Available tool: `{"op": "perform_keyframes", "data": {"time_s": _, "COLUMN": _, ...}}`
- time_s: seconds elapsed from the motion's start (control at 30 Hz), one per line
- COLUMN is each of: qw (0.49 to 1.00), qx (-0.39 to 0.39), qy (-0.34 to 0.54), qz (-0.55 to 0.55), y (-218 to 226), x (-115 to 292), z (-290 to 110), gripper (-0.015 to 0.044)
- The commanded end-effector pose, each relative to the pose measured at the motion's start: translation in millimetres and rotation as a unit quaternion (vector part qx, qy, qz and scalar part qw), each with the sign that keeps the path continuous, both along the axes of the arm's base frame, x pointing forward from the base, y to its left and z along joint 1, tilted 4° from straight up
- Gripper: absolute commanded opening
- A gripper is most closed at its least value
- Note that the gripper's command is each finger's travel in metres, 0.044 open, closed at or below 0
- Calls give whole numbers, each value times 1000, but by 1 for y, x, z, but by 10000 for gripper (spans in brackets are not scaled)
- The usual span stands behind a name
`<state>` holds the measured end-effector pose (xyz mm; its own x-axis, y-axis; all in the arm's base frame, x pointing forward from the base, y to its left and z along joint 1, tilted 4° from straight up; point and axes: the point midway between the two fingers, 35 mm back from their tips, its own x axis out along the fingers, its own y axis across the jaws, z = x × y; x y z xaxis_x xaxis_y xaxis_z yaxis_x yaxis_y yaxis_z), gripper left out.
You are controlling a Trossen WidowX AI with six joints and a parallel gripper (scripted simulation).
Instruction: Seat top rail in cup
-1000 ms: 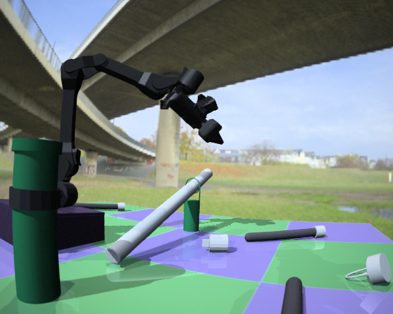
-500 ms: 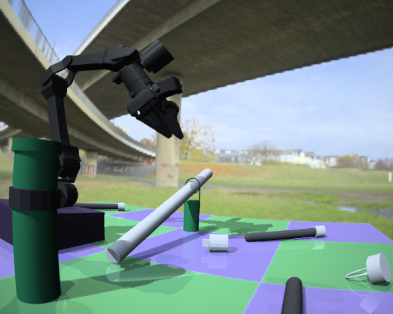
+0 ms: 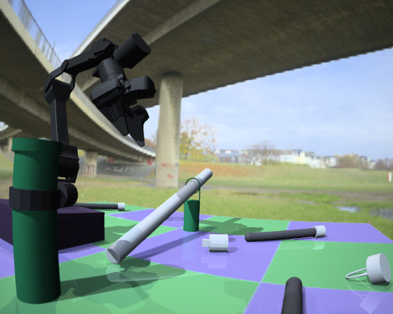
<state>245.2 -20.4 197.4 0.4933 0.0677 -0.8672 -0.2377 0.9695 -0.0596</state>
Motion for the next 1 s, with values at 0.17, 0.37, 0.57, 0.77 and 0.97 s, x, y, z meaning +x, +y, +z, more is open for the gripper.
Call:
{"op": "perform_keyframes", "data": {"time_s": 0.17, "qw": 964, "qx": -105, "qy": 14, "qz": 245, "y": -48, "x": -2, "z": -12, "gripper": 440}}
{"op": "perform_keyframes", "data": {"time_s": 0.37, "qw": 899, "qx": -163, "qy": -6, "qz": 407, "y": -84, "x": -11, "z": -19, "gripper": 440}}
{"op": "perform_keyframes", "data": {"time_s": 0.57, "qw": 807, "qx": -223, "qy": -49, "qz": 545, "y": -118, "x": -24, "z": -25, "gripper": 440}}
{"op": "perform_keyframes", "data": {"time_s": 0.77, "qw": 710, "qx": -283, "qy": -100, "qz": 637, "y": -151, "x": -41, "z": -29, "gripper": 440}}
{"op": "perform_keyframes", "data": {"time_s": 0.97, "qw": 660, "qx": -314, "qy": -117, "qz": 673, "y": -160, "x": -48, "z": -30, "gripper": 440}}
